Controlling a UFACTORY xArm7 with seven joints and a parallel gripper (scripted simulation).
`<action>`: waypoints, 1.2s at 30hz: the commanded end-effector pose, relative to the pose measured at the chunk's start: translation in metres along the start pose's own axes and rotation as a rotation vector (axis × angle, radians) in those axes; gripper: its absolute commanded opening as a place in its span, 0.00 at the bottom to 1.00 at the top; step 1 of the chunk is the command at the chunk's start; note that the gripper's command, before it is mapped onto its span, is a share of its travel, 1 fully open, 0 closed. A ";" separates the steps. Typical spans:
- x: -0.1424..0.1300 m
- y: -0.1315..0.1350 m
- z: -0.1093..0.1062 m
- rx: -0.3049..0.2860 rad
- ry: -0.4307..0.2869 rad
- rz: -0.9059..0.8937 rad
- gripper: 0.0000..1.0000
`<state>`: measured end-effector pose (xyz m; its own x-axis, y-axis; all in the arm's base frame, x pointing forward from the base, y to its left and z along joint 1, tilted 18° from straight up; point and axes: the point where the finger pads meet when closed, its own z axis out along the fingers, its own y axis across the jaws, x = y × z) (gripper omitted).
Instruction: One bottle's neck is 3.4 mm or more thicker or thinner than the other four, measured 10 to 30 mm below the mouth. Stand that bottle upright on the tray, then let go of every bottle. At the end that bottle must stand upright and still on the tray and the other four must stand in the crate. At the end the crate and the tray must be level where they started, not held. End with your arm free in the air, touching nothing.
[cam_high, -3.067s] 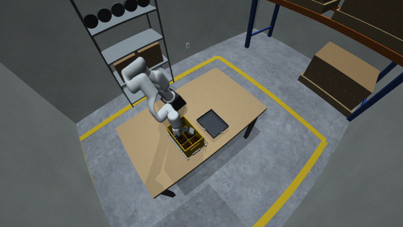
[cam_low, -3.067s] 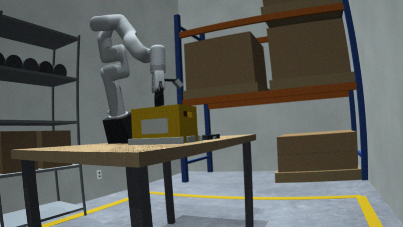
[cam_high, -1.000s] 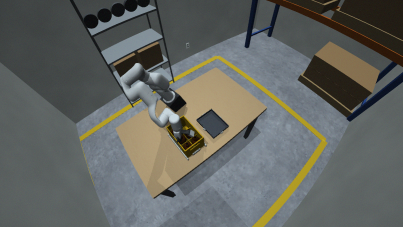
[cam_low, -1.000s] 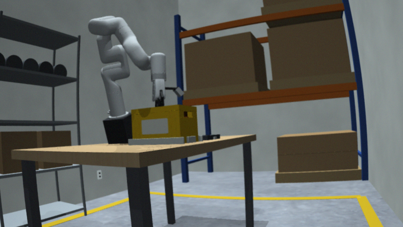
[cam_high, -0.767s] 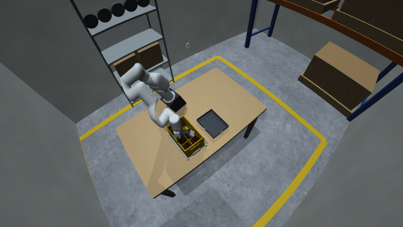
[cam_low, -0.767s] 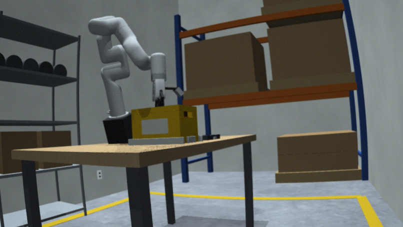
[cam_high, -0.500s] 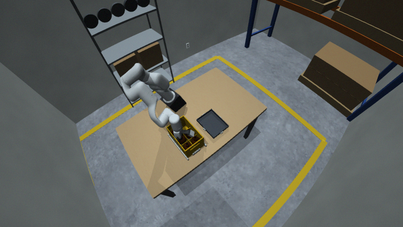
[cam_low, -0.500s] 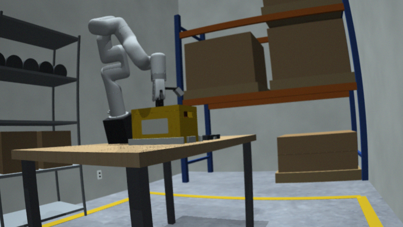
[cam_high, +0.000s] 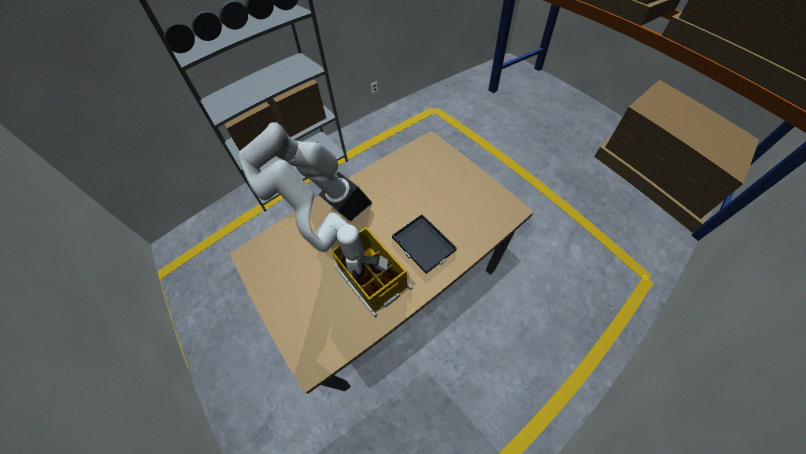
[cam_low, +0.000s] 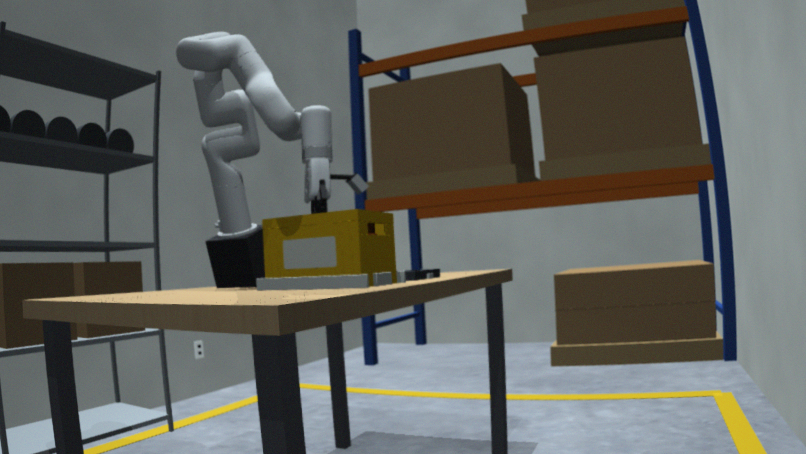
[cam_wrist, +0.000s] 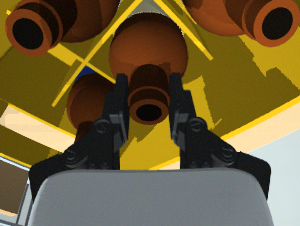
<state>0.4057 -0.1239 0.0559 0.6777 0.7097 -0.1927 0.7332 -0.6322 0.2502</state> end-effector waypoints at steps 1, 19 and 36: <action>0.001 0.001 -0.001 -0.003 0.002 0.000 0.00; 0.001 0.001 -0.001 -0.003 0.002 0.000 0.00; 0.001 0.001 -0.001 -0.003 0.002 0.000 0.65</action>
<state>0.4056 -0.1239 0.0558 0.6777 0.7096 -0.1927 0.7332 -0.6323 0.2501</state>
